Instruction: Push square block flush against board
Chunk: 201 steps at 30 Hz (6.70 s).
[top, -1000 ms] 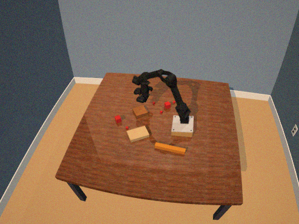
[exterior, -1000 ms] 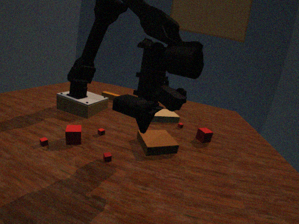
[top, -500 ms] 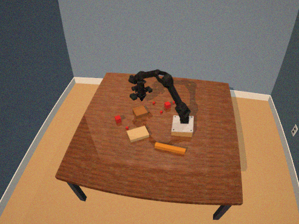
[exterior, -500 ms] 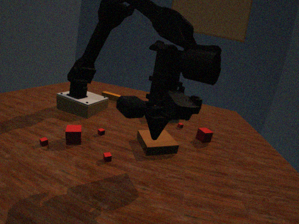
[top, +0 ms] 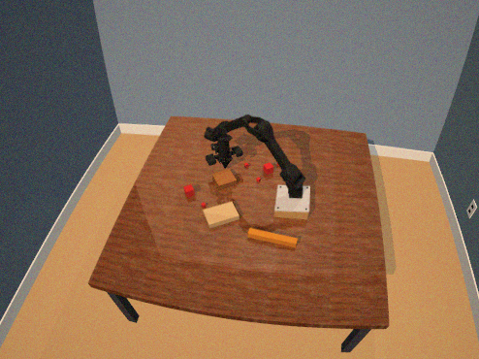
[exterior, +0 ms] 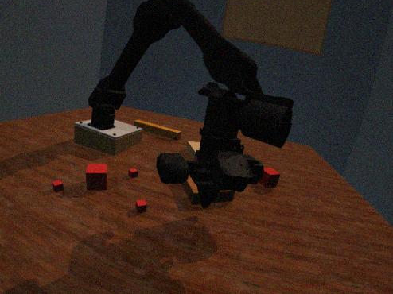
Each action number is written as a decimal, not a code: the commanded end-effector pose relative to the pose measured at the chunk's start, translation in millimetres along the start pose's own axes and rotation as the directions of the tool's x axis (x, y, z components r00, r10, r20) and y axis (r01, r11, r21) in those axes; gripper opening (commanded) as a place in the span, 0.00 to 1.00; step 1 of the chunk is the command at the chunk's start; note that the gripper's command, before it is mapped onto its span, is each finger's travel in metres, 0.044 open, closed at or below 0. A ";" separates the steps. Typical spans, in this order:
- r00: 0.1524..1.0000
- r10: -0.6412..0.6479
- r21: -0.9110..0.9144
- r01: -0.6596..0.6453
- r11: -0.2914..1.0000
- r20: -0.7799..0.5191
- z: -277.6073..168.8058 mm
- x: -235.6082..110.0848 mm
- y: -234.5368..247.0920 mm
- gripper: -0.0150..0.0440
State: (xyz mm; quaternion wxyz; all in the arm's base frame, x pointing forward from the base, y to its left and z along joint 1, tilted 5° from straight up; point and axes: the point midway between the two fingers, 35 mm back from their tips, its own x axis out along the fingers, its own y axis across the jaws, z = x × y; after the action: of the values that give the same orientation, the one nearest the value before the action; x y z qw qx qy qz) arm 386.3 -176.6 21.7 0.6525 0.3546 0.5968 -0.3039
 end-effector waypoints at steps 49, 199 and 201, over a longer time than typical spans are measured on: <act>1.000 0.002 0.008 -0.002 1.000 -0.005 -11.8 9.2 5.1 0.25; 1.000 0.005 -0.999 -0.012 0.051 -0.011 -93.2 9.9 50.0 0.25; 1.000 0.005 -0.999 -0.012 0.051 -0.011 -93.0 9.9 46.7 0.25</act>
State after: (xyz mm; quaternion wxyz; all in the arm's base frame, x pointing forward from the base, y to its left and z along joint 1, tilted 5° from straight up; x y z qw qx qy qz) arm 376.0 -70.7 13.3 0.7168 -0.1890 0.6424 0.1947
